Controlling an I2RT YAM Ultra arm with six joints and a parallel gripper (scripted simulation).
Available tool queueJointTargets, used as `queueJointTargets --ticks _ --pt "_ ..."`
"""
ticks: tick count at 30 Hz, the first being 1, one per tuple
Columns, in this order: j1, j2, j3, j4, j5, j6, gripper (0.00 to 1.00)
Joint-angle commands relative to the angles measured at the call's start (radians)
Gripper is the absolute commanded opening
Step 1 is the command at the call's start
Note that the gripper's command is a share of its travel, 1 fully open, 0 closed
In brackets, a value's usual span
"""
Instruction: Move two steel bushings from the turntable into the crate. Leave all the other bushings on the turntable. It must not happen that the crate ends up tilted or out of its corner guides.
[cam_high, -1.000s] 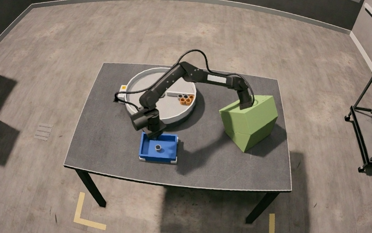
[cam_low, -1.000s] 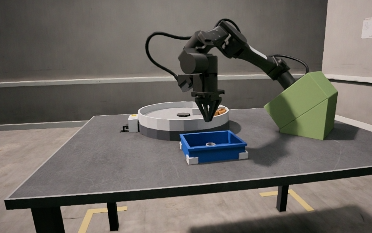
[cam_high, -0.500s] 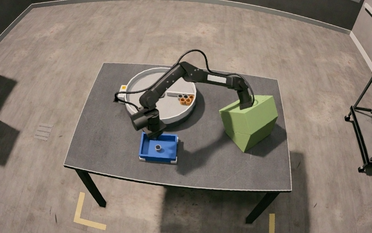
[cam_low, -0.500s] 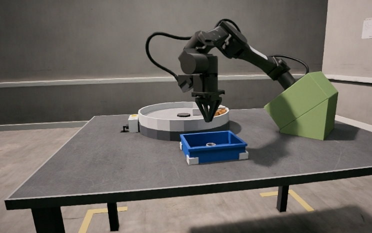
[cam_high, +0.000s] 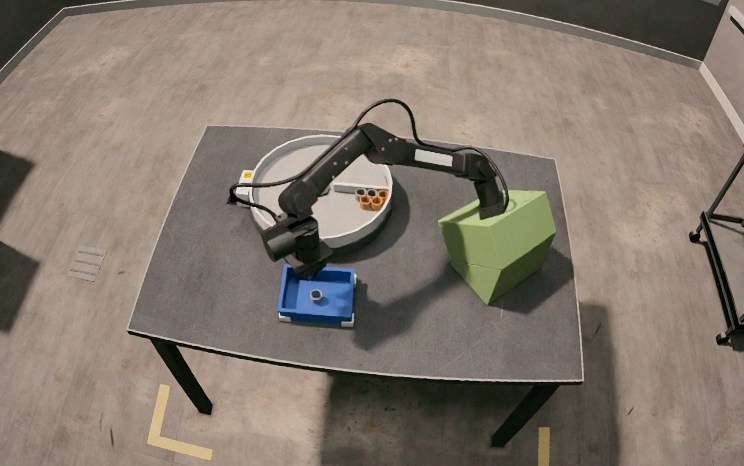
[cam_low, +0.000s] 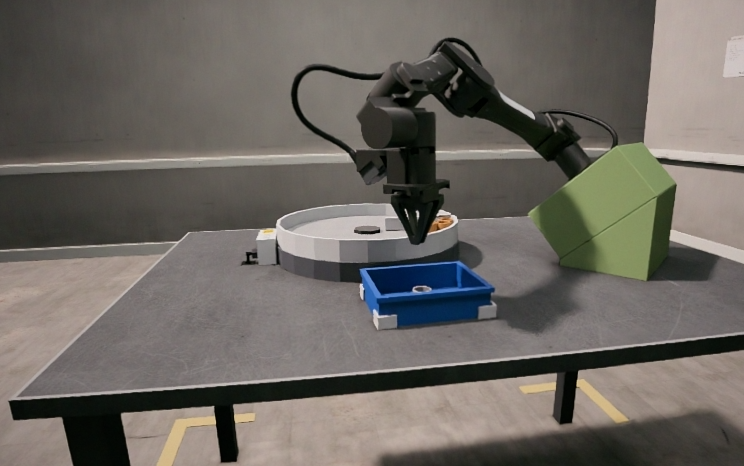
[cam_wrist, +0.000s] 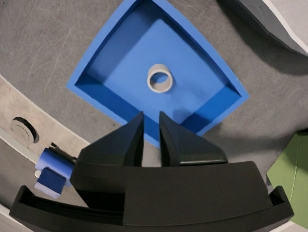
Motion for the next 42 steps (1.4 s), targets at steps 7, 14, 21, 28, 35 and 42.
queueJointTargets --ticks 7,14,21,28,35,42 --pt "0.032 0.010 0.031 -0.026 0.012 0.009 0.14" --pt "0.032 0.010 0.031 -0.026 0.012 0.009 0.14" --pt "0.032 0.010 0.031 -0.027 0.012 0.009 0.14" --pt "0.032 0.010 0.031 -0.027 0.012 0.009 0.14" --pt "0.032 0.010 0.031 -0.027 0.012 0.009 0.14" --pt "0.030 -0.032 0.012 -0.024 0.011 0.000 0.13"
